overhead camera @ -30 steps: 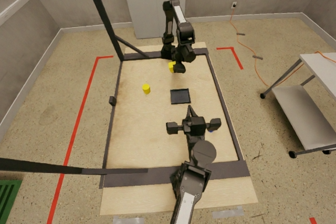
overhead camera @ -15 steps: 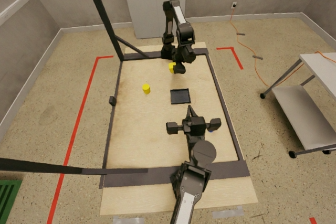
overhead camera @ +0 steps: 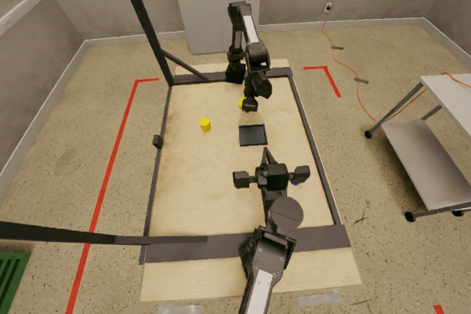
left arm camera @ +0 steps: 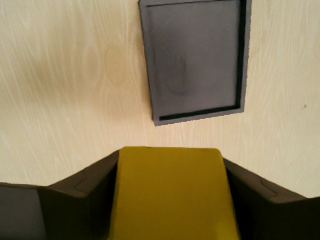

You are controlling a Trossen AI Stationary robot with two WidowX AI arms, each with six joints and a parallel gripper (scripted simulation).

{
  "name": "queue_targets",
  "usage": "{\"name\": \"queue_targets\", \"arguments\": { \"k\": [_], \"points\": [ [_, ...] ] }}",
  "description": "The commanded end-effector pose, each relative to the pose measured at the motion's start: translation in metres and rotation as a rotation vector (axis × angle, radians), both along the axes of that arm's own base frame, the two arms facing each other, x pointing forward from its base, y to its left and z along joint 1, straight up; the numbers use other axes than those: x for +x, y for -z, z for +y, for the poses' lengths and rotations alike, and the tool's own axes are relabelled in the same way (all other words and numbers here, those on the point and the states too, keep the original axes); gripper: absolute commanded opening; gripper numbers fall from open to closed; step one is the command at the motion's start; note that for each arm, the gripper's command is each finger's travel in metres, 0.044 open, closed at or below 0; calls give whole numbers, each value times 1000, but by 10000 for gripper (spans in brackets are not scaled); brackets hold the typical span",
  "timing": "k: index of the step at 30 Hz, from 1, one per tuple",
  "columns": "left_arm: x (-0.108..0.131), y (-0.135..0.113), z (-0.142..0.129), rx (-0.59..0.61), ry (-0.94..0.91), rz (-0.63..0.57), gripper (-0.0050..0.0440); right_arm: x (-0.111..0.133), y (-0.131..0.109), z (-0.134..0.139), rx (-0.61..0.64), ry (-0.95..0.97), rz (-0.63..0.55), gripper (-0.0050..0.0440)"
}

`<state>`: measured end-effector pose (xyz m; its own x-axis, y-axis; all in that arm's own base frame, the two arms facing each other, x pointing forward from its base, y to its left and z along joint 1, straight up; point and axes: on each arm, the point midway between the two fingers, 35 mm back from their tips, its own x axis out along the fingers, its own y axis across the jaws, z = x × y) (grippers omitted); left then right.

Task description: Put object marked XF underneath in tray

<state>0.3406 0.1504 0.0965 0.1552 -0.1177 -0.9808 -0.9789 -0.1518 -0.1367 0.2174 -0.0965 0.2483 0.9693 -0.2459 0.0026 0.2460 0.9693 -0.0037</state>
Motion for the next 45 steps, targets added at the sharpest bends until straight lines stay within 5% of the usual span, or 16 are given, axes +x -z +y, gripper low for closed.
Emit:
{"name": "queue_targets", "arguments": {
  "k": [1,19,45],
  "points": [
    [7,6,3,43,44,-30,171,0,-3,1,-3,0,-8,-50],
    [33,44,19,260,241,-137,171,0,-3,1,-3,0,-8,-50],
    [65,92,37,789,601,-274,171,0,-3,1,-3,0,-8,-50]
  ]
}}
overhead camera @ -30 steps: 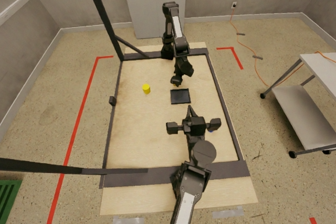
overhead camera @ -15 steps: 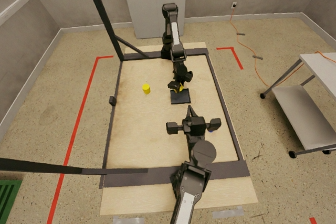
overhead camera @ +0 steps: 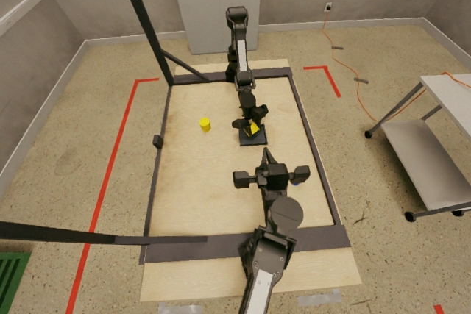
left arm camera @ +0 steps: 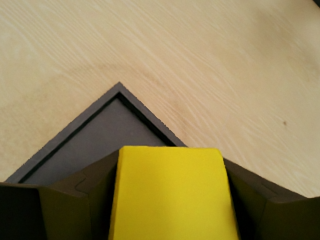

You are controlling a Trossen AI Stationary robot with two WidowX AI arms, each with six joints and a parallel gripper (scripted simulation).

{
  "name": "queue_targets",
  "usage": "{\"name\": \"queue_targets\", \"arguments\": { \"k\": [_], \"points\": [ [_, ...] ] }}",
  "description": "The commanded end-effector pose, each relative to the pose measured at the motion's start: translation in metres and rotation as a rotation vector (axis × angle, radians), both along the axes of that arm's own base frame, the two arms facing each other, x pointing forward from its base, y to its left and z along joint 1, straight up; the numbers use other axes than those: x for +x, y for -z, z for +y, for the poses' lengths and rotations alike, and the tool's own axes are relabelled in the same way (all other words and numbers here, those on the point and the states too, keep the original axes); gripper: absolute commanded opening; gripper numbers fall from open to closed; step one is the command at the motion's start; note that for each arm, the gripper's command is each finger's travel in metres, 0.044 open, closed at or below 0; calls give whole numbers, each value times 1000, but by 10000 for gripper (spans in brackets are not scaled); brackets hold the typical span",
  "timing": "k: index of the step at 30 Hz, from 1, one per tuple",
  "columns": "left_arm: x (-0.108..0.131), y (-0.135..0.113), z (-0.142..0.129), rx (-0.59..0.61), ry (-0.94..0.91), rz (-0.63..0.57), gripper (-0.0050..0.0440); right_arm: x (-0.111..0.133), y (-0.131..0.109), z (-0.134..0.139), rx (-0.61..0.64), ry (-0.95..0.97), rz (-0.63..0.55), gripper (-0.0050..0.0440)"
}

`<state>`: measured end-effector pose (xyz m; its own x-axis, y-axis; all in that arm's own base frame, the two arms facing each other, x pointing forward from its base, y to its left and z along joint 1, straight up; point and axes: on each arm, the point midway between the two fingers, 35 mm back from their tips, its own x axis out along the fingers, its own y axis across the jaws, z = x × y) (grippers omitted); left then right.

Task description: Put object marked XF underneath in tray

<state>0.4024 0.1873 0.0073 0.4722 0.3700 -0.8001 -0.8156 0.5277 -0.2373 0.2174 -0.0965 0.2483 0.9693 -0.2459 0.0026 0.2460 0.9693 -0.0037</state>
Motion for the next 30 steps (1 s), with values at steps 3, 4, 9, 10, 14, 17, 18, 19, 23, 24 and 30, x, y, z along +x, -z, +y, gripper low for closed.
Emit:
{"name": "queue_targets", "arguments": {
  "k": [3,4,9,10,14,17,18,19,23,24,30],
  "points": [
    [3,4,0,151,74,-43,171,0,-3,1,-3,0,-8,-50],
    [3,5,0,173,83,-48,171,0,-3,1,-3,0,-8,-50],
    [3,5,1,241,108,-62,171,0,-3,1,-3,0,-8,-50],
    [3,5,0,265,116,-66,171,0,-3,1,-3,0,-8,-50],
    [0,5,0,359,145,-80,171,0,-3,1,-3,0,-8,-50],
    [-3,4,-1,423,161,-88,171,0,-3,1,-3,0,-8,-50],
    [-4,3,-2,440,165,-90,171,0,-3,1,-3,0,-8,-50],
    [-5,3,-2,455,169,-92,171,0,-3,1,-3,0,-8,-50],
    [-8,1,-2,493,176,-96,171,0,-3,1,-3,0,-8,-50],
    [-8,1,-2,493,176,-96,171,0,-3,1,-3,0,-8,-50],
    [-8,2,-2,500,177,-98,171,0,-3,1,-3,0,-8,-50]
  ]
}}
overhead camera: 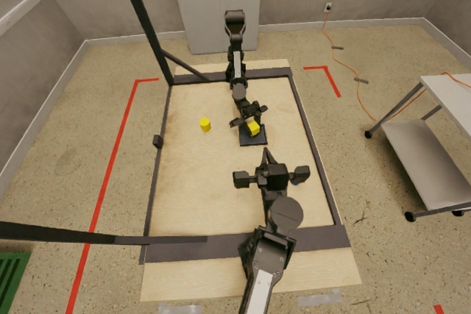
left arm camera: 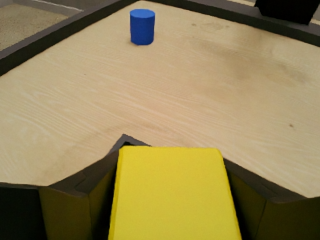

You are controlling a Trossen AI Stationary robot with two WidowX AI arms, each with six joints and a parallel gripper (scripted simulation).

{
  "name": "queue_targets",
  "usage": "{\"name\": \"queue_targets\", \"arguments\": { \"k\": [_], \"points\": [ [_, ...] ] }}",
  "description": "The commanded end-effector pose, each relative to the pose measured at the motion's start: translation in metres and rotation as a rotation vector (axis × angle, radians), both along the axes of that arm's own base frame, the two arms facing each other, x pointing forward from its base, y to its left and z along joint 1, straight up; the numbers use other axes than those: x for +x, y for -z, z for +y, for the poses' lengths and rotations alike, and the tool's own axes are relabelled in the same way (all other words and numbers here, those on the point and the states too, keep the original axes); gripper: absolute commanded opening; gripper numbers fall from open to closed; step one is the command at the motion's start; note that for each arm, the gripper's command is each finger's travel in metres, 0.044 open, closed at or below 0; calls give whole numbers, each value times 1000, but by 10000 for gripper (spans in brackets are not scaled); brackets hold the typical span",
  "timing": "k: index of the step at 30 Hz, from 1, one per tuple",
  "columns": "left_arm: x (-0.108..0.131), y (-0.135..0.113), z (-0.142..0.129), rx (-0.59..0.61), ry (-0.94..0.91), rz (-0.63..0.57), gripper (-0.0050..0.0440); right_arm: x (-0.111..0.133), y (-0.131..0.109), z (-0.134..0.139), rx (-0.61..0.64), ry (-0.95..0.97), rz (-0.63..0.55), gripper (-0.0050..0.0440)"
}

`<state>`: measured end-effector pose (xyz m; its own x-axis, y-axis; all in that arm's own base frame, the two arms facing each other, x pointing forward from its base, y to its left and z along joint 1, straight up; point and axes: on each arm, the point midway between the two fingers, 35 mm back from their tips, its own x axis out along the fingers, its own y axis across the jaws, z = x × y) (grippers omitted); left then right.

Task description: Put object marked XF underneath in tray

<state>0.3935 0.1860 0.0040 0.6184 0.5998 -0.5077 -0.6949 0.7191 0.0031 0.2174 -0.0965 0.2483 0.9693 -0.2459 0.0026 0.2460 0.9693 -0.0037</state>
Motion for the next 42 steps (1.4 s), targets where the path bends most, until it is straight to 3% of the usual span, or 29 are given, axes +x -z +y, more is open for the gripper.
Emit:
{"name": "queue_targets", "arguments": {
  "k": [1,32,42],
  "points": [
    [3,-1,0,13,7,-11,171,0,-3,1,-3,0,-8,-50],
    [4,35,0,11,7,-14,171,0,-3,1,-3,0,-8,-50],
    [6,27,2,15,1,-34,400,0,-3,1,-3,0,-8,-50]
  ]
}}
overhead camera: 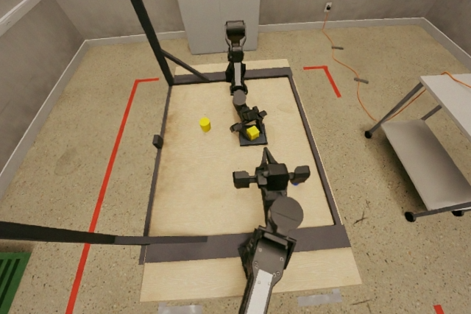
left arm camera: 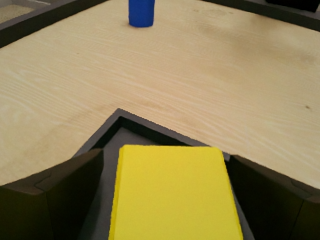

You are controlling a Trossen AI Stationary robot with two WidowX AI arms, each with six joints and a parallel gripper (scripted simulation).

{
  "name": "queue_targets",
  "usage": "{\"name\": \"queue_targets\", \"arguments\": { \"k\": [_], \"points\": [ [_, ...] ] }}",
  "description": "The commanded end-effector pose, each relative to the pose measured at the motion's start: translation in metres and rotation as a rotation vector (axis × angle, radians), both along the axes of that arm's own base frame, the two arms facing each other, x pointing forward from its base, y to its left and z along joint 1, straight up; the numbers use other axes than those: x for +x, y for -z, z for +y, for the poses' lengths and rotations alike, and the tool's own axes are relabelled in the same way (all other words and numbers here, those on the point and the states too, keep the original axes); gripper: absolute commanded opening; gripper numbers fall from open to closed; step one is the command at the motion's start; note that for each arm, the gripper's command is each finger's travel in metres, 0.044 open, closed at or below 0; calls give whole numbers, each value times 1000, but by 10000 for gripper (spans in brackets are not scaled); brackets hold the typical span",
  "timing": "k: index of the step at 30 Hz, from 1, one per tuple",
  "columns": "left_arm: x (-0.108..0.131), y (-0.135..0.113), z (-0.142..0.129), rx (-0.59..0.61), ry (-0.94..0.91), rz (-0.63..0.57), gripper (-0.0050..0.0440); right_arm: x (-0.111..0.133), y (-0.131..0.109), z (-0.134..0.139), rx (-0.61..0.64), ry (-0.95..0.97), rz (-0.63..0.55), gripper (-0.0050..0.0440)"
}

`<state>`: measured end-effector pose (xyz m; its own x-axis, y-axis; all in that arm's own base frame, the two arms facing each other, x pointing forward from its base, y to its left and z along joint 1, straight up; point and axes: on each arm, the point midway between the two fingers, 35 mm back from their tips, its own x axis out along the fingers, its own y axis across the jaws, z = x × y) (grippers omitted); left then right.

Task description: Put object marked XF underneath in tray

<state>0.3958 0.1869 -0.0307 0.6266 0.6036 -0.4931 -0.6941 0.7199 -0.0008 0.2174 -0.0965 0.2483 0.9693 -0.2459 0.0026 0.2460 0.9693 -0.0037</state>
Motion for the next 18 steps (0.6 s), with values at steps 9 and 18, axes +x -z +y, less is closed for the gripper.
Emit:
{"name": "queue_targets", "arguments": {
  "k": [9,18],
  "points": [
    [4,-14,1,9,0,-28,400,0,-3,1,-3,0,-8,-50],
    [1,-46,-2,8,0,-26,400,0,-3,1,-3,0,-8,-50]
  ]
}}
